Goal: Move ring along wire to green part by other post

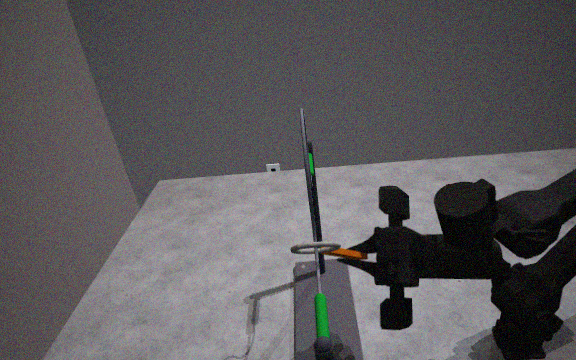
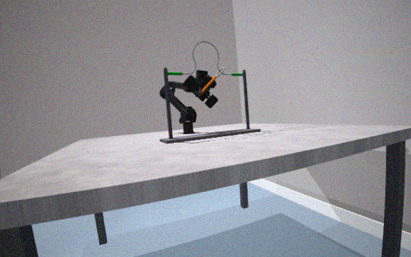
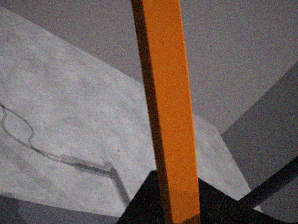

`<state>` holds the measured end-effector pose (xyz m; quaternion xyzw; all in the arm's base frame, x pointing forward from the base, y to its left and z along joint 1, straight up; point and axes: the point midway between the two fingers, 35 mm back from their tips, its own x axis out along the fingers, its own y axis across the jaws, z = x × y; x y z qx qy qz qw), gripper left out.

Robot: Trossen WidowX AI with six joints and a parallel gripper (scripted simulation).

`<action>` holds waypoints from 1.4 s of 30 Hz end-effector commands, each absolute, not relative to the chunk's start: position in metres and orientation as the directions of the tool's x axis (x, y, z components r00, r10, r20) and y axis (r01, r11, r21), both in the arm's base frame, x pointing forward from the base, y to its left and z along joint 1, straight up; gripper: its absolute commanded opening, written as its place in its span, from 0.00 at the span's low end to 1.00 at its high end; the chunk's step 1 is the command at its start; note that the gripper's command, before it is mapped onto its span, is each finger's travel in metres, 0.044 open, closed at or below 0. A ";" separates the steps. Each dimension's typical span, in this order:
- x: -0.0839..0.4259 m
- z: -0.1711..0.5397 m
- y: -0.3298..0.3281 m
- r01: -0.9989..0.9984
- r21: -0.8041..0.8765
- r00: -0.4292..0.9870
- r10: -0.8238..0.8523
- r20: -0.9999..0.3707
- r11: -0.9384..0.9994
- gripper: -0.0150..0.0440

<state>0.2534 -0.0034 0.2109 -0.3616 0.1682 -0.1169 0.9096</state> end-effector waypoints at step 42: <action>0.249 0.170 0.120 0.058 -0.049 0.913 -0.073 -0.400 0.997 0.00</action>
